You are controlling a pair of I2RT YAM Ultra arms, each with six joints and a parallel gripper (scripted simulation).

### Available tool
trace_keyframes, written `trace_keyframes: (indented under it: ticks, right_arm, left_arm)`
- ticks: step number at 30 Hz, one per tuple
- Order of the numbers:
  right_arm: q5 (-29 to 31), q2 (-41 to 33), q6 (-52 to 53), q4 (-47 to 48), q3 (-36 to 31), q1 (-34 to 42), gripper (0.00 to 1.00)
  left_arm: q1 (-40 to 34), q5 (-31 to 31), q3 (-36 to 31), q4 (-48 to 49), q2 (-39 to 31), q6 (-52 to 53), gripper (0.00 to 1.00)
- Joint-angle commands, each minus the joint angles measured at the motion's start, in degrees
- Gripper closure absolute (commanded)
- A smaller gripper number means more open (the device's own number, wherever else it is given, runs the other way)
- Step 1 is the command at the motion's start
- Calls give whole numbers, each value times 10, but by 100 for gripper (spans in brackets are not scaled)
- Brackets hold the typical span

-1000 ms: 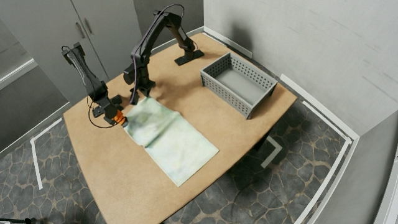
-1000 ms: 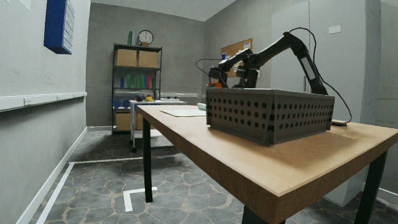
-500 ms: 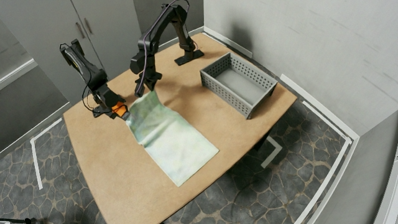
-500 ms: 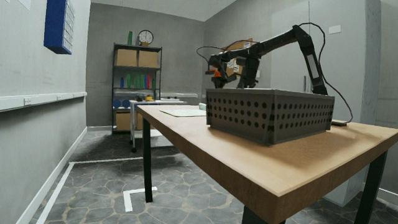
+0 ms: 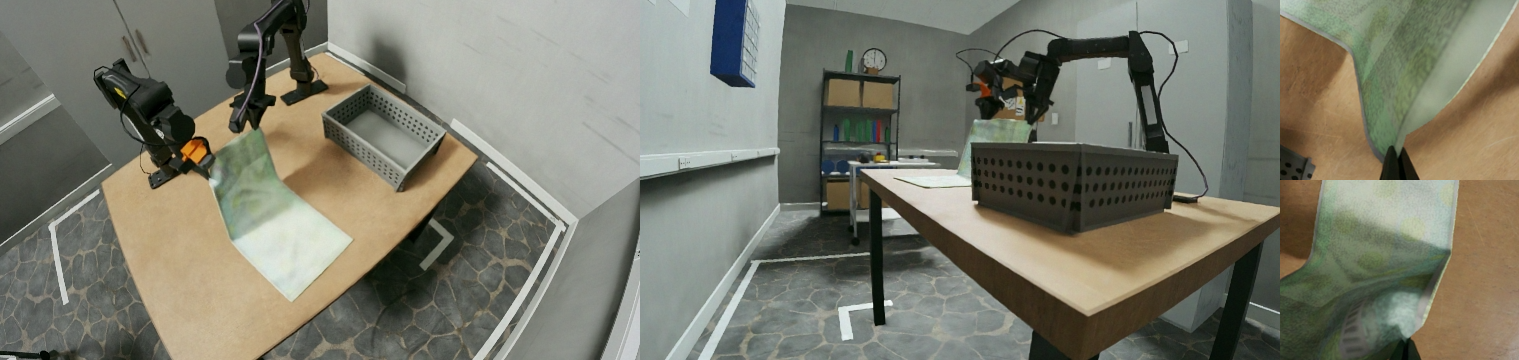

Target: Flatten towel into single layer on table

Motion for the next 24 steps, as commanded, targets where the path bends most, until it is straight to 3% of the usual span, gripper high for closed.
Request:
trace_keyframes:
  ticks: [1,2,3,5,6,8,9,11,12,15,19,20,24]
  right_arm:
    - [7,15,13,-35,35,9,100]
    - [9,22,14,-44,46,10,100]
    - [10,43,20,-64,107,19,100]
    - [11,50,20,-72,118,20,100]
    - [12,72,25,-92,182,28,100]
    - [13,84,25,-105,199,29,100]
    - [14,108,29,-125,267,36,100]
    - [15,124,29,-142,291,37,100]
    - [16,147,32,-156,358,44,100]
    - [18,174,34,-165,432,51,100]
    - [19,193,34,-187,466,50,100]
    - [21,201,36,-168,504,58,100]
    - [22,212,35,-137,549,63,100]
  left_arm:
    - [10,10,31,-40,-1,12,100]
    - [7,11,42,-49,6,14,100]
    - [32,14,80,-74,1,17,100]
    - [33,15,89,-81,6,18,100]
    - [54,16,129,-106,3,19,100]
    - [55,18,145,-117,12,20,100]
    - [76,19,192,-142,14,19,100]
    - [78,21,215,-157,26,20,100]
    - [99,24,252,-167,22,18,100]
    - [122,29,295,-173,22,8,100]
    - [118,31,318,-188,35,14,100]
    - [145,35,337,-175,23,5,100]
    - [165,38,336,-134,-19,-5,100]
